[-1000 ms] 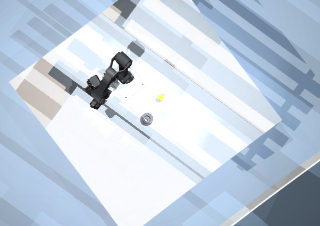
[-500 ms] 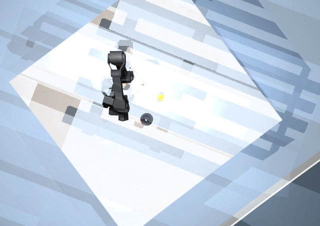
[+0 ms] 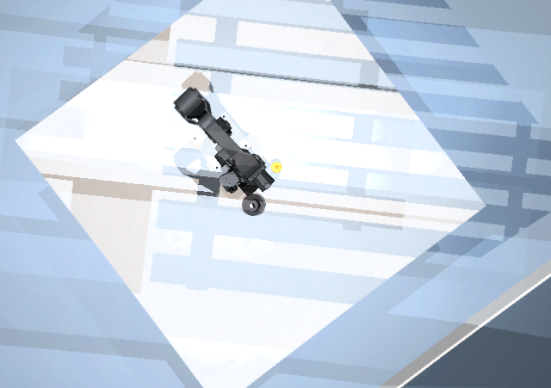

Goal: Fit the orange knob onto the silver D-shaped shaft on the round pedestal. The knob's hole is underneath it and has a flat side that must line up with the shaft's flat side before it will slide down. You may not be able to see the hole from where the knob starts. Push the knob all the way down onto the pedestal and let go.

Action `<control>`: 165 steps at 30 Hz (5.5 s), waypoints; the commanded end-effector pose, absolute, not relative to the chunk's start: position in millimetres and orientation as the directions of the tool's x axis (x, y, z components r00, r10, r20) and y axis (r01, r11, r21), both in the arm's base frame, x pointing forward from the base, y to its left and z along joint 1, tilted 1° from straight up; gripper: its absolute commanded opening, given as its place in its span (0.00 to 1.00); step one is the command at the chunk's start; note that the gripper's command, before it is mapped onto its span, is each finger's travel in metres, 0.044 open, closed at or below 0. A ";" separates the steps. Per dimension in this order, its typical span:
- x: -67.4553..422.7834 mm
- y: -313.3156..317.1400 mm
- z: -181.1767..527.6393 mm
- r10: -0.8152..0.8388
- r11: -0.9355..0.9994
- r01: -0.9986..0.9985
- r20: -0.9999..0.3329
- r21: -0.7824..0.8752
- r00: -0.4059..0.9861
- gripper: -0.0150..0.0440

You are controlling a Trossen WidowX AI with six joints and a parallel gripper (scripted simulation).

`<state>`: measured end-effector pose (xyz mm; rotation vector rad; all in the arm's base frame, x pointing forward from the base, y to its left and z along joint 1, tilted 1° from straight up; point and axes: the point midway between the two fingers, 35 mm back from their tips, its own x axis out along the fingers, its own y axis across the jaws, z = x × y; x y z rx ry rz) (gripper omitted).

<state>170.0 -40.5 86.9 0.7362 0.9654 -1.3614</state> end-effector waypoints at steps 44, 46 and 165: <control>-148.2 128.1 122.1 0.012 0.414 -0.910 -1.000 0.004 0.001 1.00; -148.2 128.1 122.1 0.012 0.414 -0.910 -1.000 0.004 0.001 1.00; 238.2 106.2 42.1 0.010 0.414 -0.910 -0.999 -0.027 0.034 0.56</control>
